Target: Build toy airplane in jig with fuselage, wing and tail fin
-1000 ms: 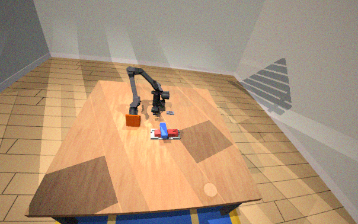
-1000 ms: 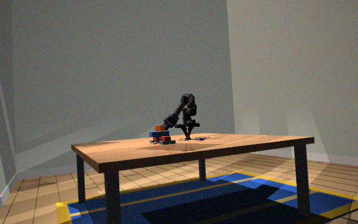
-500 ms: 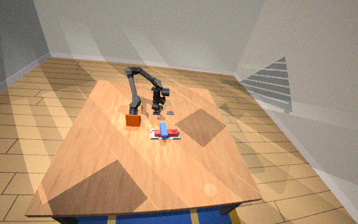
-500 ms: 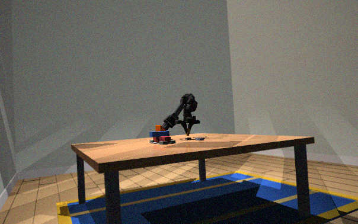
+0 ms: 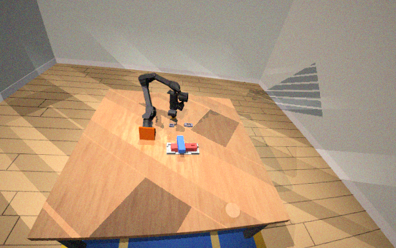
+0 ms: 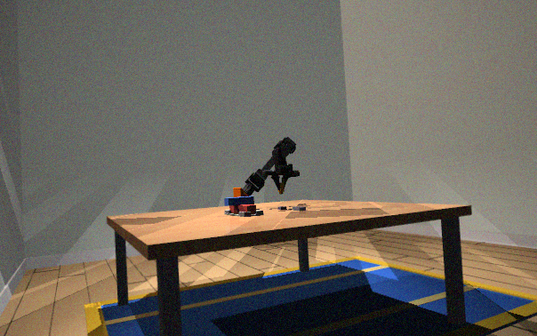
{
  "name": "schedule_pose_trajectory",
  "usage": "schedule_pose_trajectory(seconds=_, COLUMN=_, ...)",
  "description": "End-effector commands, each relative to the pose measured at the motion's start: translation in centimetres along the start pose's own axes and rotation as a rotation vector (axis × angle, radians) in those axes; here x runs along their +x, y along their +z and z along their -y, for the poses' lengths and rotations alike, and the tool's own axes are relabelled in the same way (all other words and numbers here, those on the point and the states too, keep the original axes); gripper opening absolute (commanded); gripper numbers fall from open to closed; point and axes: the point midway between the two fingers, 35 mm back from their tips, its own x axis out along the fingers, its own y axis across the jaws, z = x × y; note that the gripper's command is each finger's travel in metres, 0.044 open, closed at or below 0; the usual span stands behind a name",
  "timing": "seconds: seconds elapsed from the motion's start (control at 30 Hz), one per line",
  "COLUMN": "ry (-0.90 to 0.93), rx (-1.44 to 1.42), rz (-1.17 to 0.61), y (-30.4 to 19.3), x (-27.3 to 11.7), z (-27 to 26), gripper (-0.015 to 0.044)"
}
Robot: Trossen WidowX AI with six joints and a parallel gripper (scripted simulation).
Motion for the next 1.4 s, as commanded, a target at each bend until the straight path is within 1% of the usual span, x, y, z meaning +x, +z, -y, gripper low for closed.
schedule_pose_trajectory(seconds=0.0, ry=-0.006, rx=0.006, rz=0.011, y=0.1, x=-1.6, z=0.1, gripper=0.0)
schedule_pose_trajectory(seconds=0.43, ry=0.002, rx=0.033, rz=0.03, y=-0.5, x=-5.6, z=0.1, gripper=0.0)
schedule_pose_trajectory(seconds=0.67, ry=-0.001, rx=0.024, rz=0.025, y=-0.1, x=-5.6, z=0.4, gripper=0.0)
schedule_pose_trajectory(seconds=1.37, ry=0.002, rx=-0.019, rz=-0.002, y=4.4, x=-5.7, z=3.2, gripper=0.0)
